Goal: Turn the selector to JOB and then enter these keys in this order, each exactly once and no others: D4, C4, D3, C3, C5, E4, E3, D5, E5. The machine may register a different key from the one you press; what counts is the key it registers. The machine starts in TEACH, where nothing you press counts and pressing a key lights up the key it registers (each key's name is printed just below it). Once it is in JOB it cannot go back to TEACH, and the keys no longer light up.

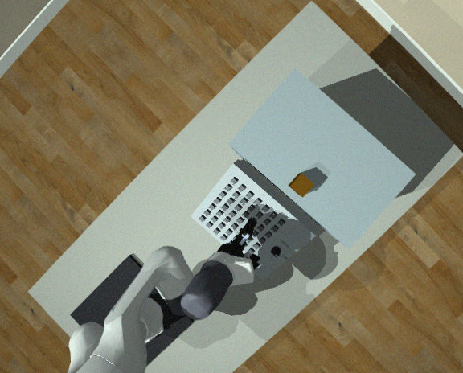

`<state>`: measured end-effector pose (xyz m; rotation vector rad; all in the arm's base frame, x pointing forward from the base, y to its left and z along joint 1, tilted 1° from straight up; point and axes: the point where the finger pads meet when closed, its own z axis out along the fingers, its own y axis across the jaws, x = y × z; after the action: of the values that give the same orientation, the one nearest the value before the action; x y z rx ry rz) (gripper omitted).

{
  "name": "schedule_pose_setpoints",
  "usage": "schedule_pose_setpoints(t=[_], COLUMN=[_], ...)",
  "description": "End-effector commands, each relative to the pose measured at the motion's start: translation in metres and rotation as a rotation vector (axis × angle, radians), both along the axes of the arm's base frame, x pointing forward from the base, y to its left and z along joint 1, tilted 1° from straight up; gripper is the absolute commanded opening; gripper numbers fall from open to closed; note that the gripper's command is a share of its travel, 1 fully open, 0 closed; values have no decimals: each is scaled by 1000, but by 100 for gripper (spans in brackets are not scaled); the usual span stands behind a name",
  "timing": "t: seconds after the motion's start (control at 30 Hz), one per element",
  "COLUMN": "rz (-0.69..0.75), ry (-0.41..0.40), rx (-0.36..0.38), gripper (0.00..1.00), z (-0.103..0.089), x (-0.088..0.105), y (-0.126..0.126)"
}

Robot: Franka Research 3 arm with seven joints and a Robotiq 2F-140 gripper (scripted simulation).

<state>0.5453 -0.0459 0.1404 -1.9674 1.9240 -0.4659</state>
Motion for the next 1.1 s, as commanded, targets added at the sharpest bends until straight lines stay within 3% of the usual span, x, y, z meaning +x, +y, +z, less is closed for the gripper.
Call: schedule_pose_setpoints(t=[0.0, 0.6, 1.07], rz=[2, 2, 2], ry=[-3, -3, -3], rx=[-2, -2, -2], gripper=[10, 10, 10], z=[0, 1, 15], x=[1, 1, -6], y=[0, 0, -1])
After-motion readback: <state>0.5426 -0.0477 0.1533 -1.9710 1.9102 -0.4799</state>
